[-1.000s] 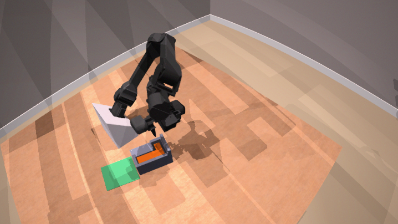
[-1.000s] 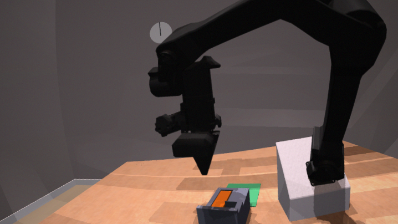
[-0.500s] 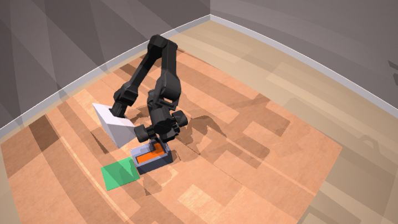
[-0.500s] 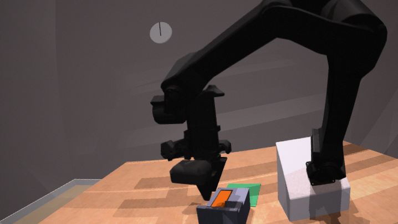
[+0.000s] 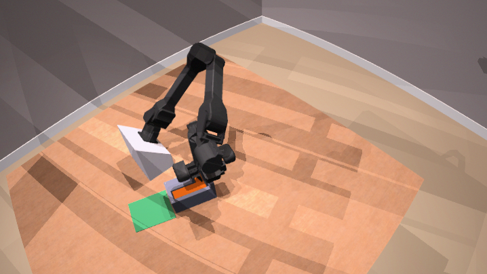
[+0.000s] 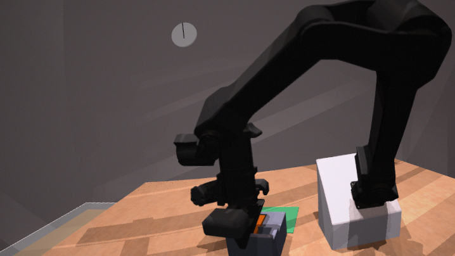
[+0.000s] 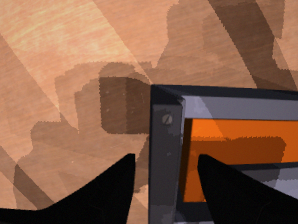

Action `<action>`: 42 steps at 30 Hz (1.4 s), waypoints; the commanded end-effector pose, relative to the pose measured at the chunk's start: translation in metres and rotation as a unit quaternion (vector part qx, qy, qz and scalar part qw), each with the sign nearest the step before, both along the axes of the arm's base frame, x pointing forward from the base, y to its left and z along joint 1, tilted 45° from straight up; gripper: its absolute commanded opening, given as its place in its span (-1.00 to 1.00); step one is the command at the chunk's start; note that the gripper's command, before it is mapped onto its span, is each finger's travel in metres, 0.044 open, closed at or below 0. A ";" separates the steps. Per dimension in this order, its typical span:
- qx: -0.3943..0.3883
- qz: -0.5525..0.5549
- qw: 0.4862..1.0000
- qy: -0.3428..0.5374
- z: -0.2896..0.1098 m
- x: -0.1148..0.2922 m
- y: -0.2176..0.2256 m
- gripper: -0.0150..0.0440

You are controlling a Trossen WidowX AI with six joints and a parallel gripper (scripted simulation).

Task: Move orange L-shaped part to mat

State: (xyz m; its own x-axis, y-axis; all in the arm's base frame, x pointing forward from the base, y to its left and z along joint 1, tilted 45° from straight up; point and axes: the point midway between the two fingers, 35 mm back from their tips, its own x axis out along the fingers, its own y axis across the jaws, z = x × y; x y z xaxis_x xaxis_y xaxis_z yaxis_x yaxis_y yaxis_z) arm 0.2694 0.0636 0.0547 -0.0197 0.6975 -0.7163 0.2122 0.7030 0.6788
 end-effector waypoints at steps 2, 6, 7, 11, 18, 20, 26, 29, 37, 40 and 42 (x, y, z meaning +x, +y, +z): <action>0.003 0.000 1.000 0.006 -0.007 -0.003 0.007 0.12; 0.004 0.000 1.000 0.006 -0.011 -0.003 0.012 0.12; 0.004 0.000 1.000 0.006 -0.012 -0.003 0.013 0.12; 0.004 0.000 1.000 0.006 -0.017 -0.003 0.017 0.12; 0.005 0.000 1.000 0.006 -0.023 -0.004 0.024 0.12; 0.005 0.000 1.000 0.006 -0.023 -0.004 0.024 0.12; 0.005 0.000 1.000 0.006 -0.023 -0.004 0.024 0.12; 0.005 0.000 1.000 0.006 -0.023 -0.004 0.024 0.12; 0.004 0.001 1.000 0.000 -0.022 -0.002 0.023 0.12; 0.004 0.001 1.000 0.002 -0.017 -0.001 0.023 0.12; 0.004 0.000 1.000 0.004 -0.011 -0.001 0.023 0.12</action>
State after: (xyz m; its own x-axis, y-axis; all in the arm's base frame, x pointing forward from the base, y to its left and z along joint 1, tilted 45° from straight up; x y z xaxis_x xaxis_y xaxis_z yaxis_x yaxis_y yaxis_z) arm 0.2657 0.0869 0.0368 -0.0289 0.7034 -0.7102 0.2202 0.6975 0.6819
